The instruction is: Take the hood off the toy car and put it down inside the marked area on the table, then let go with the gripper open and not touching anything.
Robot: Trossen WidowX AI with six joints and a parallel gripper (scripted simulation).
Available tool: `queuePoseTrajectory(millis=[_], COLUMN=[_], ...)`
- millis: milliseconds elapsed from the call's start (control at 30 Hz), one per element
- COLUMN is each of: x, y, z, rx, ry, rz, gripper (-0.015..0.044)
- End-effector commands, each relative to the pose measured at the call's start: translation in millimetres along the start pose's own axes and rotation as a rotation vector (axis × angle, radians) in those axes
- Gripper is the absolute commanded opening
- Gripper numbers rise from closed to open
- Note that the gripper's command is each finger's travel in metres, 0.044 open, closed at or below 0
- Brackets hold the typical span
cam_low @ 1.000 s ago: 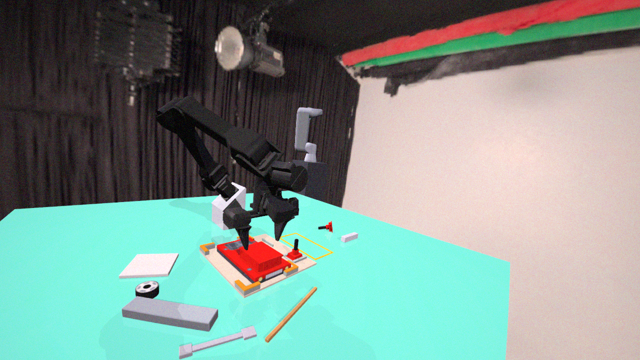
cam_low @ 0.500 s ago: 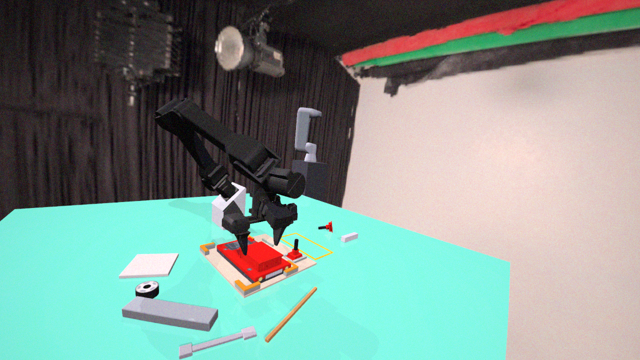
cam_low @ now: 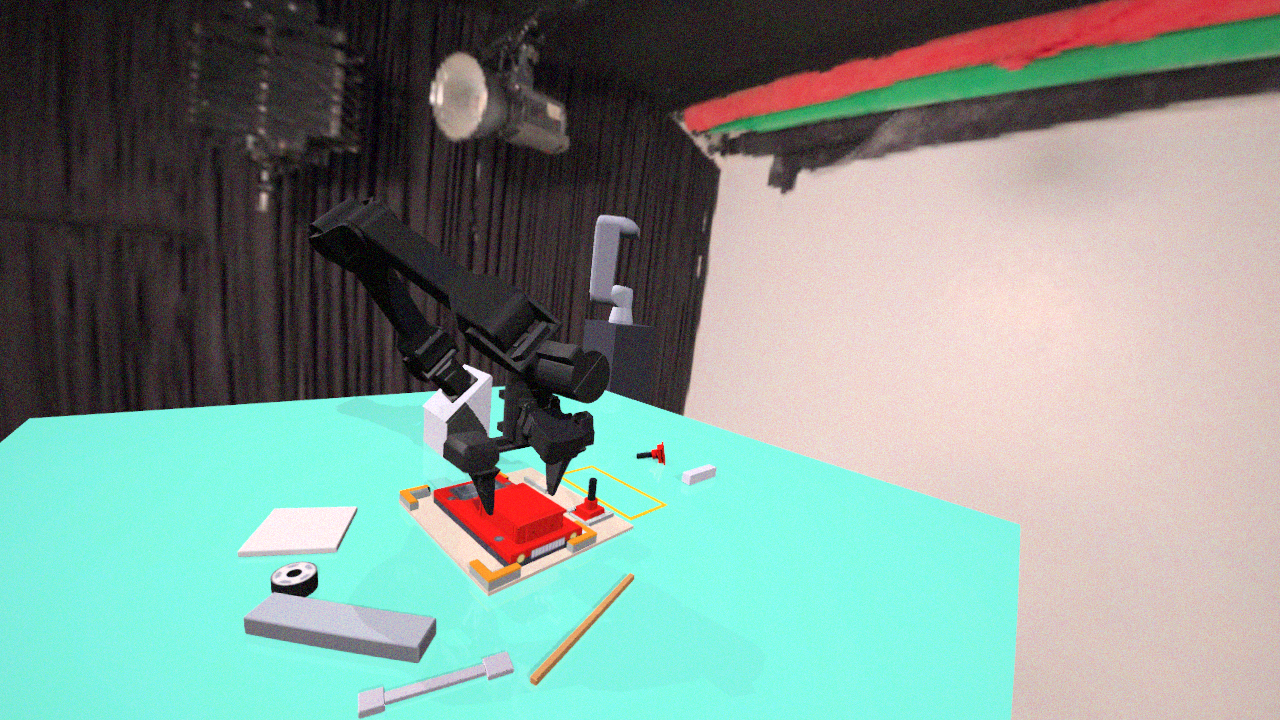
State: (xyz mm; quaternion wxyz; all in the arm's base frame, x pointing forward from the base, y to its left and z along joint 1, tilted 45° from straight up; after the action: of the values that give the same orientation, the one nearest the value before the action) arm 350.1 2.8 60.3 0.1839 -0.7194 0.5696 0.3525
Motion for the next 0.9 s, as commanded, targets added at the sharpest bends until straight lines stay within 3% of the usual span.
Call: queuePoseTrajectory(millis=[0,867], x=[3.3,16.0], y=[1.2,1.4], z=[1.0,0.9], rx=[-0.007,-0.007], ry=[0.002,0.003], rz=[0.004,0.004], gripper=[0.044,0.044])
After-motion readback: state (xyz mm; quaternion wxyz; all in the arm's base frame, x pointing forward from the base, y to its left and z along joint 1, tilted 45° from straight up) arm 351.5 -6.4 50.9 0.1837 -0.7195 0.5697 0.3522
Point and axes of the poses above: the point midway between the two fingers, 35 mm back from their tips, its own x axis out along the fingers, its own z axis across the jaws, y = z × x, the point moved 5 cm from there along -x, back along the fingers, and after that the axes turned 11 degrees about -x, right-handed, at the moved point
